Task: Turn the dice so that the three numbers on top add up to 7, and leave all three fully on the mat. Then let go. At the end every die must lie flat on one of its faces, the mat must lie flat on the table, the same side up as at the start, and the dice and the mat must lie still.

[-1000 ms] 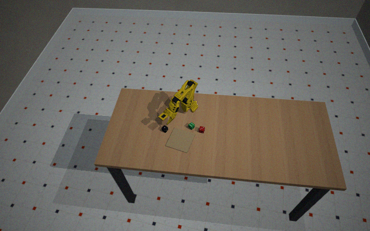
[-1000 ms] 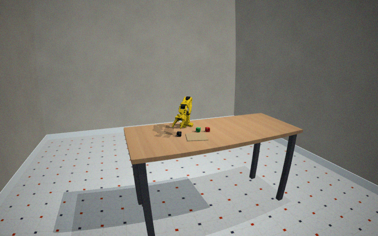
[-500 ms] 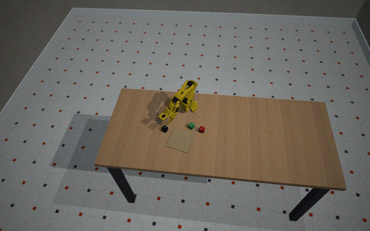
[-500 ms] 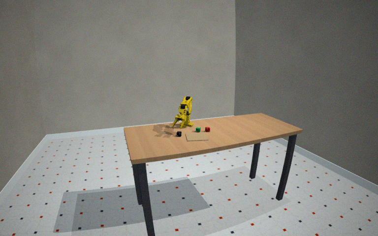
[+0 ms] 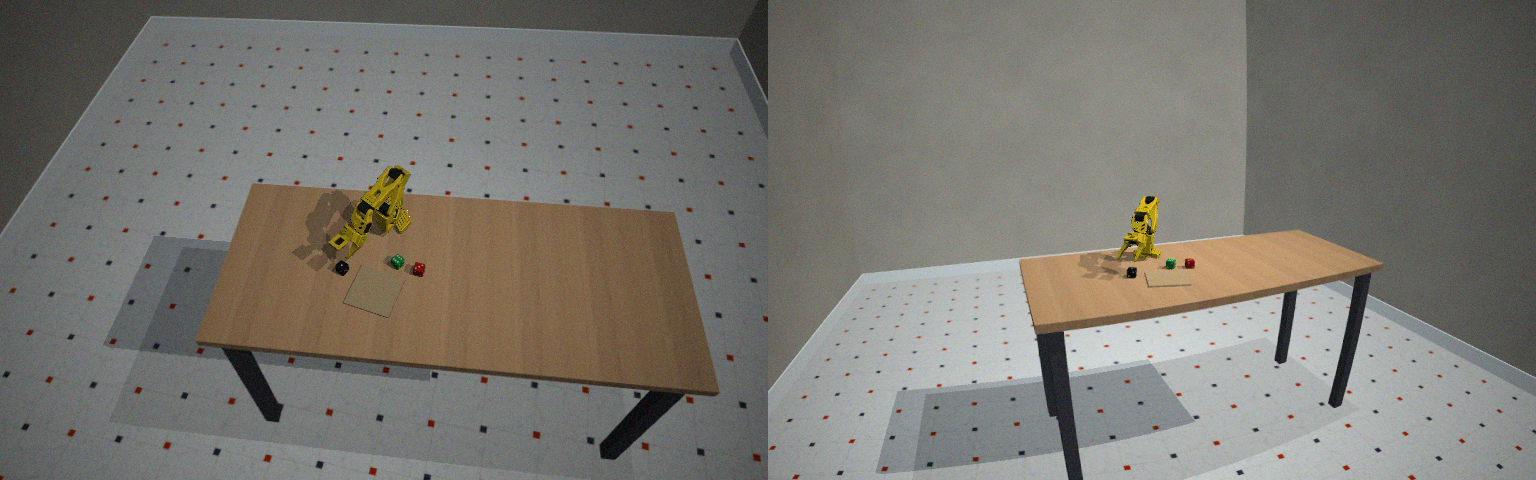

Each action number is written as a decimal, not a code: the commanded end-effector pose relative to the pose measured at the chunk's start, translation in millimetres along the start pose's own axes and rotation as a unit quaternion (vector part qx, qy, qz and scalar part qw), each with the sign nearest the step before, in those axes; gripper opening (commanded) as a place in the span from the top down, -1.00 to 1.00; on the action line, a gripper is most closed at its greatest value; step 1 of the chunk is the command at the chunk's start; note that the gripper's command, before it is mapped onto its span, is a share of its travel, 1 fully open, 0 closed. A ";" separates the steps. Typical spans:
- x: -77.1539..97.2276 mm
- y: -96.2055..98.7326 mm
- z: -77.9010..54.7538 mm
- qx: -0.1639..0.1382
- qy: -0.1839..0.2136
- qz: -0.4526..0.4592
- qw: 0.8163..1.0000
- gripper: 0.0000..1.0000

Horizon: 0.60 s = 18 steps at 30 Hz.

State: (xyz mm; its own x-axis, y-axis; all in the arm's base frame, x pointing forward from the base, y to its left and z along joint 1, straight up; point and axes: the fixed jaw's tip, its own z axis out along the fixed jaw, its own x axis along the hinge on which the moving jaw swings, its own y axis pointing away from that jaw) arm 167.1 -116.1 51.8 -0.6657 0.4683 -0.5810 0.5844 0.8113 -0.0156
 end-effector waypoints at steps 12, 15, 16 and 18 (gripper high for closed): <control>-5.0 -2.2 -3.7 0.003 -0.014 0.011 1.000 0.30; -4.5 -0.3 -4.6 0.000 -0.014 0.007 1.000 0.30; -4.1 1.0 -5.2 -0.002 -0.014 0.004 1.000 0.30; -2.9 4.8 -7.2 -0.007 -0.013 -0.003 1.000 0.30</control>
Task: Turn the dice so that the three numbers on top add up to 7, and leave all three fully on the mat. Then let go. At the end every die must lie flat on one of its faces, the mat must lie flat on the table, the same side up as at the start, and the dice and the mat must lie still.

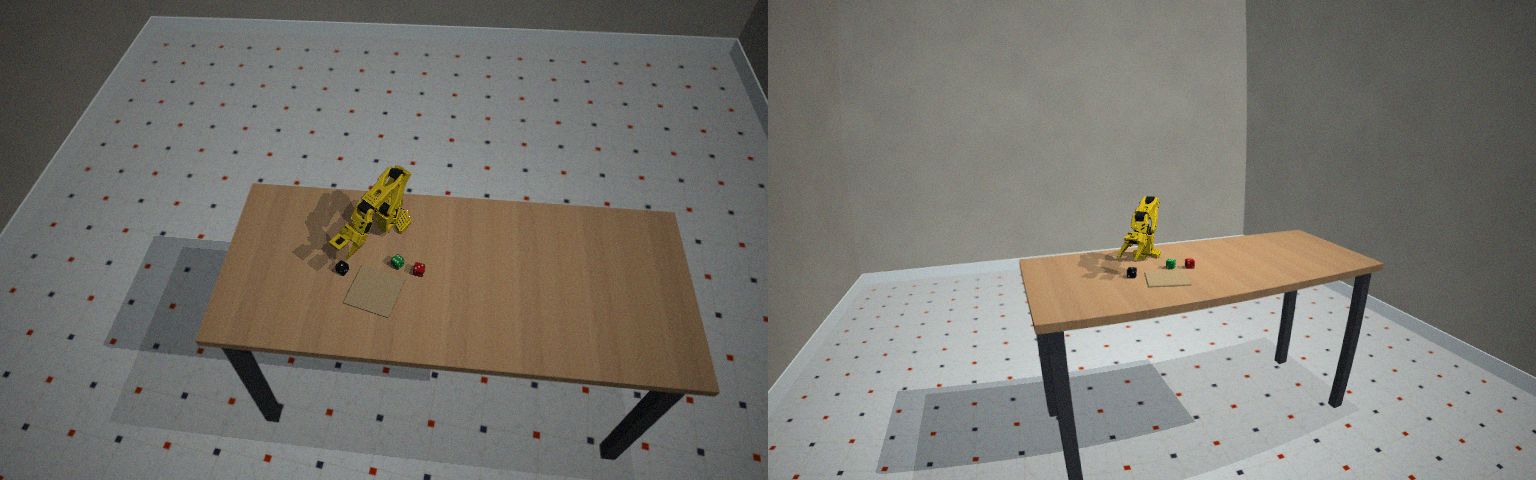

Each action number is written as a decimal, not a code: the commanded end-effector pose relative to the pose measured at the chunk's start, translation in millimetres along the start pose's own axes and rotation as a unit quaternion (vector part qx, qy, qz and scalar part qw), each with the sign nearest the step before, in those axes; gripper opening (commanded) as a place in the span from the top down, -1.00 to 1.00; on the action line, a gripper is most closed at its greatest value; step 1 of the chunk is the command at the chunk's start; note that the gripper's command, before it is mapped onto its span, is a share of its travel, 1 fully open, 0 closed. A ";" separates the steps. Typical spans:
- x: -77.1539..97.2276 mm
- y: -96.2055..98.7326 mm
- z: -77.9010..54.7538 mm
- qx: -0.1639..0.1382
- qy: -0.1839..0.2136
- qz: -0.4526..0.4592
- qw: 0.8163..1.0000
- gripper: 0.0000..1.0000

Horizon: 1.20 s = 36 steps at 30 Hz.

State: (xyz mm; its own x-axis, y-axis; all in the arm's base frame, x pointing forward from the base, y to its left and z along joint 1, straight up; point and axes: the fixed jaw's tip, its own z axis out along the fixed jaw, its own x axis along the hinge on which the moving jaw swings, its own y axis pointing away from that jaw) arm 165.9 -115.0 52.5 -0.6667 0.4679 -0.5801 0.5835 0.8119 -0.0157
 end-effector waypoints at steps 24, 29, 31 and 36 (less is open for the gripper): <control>67.9 85.1 -61.7 -0.184 -0.008 -0.251 0.950 0.30; 78.3 89.3 -66.3 -0.204 -0.007 -0.279 0.938 0.30; 83.7 91.1 -68.5 -0.214 -0.007 -0.294 0.932 0.30; 92.6 92.8 -70.7 -0.226 0.000 -0.316 0.922 0.30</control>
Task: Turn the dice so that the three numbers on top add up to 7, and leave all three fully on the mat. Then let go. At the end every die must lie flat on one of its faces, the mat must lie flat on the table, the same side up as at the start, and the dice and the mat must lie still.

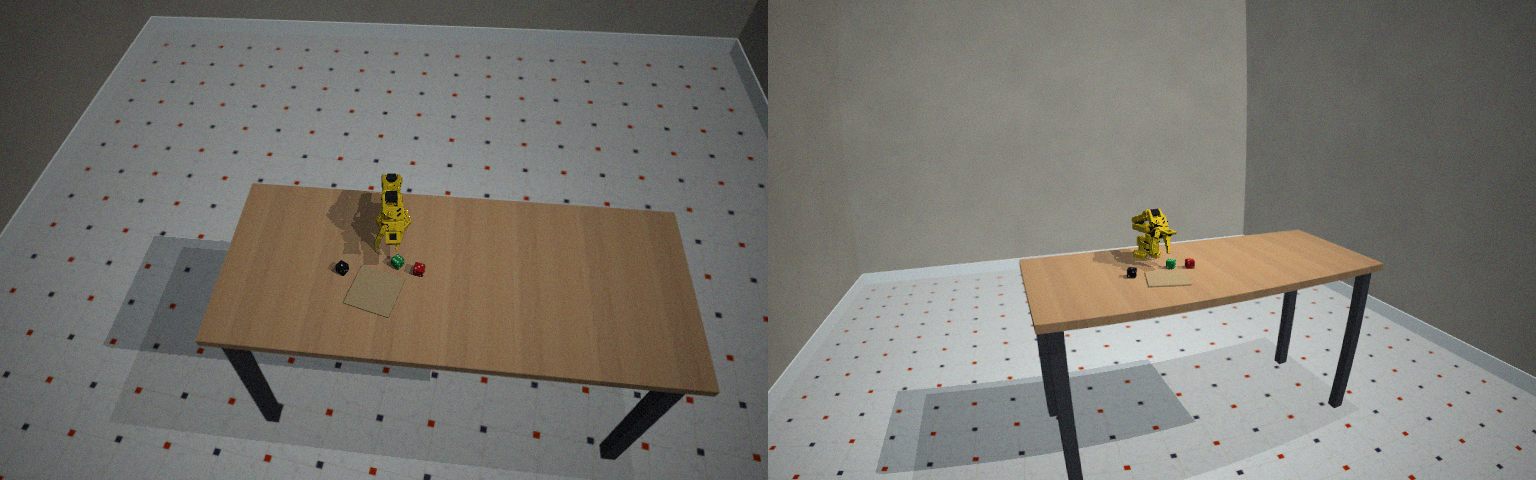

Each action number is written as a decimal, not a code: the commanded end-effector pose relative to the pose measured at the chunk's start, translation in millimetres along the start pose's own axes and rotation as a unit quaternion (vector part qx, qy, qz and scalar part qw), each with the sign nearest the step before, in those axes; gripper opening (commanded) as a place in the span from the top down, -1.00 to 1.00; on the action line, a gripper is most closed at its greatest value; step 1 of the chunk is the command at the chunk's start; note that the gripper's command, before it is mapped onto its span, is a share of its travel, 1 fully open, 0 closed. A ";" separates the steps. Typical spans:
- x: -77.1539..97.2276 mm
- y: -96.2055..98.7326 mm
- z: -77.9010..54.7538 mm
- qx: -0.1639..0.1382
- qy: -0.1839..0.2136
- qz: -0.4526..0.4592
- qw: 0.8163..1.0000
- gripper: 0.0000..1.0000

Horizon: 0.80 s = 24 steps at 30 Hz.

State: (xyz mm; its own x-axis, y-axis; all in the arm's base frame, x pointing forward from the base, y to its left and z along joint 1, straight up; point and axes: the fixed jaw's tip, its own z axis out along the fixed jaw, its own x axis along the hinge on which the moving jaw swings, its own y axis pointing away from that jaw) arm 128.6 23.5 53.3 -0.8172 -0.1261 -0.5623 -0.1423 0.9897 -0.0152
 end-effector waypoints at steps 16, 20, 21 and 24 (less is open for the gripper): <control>3.2 6.5 -2.3 -0.014 0.000 -0.015 1.000 0.30; 3.2 6.5 -2.3 -0.014 0.000 -0.015 1.000 0.30; 3.2 6.5 -2.3 -0.014 0.000 -0.015 1.000 0.30; 3.2 6.5 -2.3 -0.014 0.000 -0.015 1.000 0.30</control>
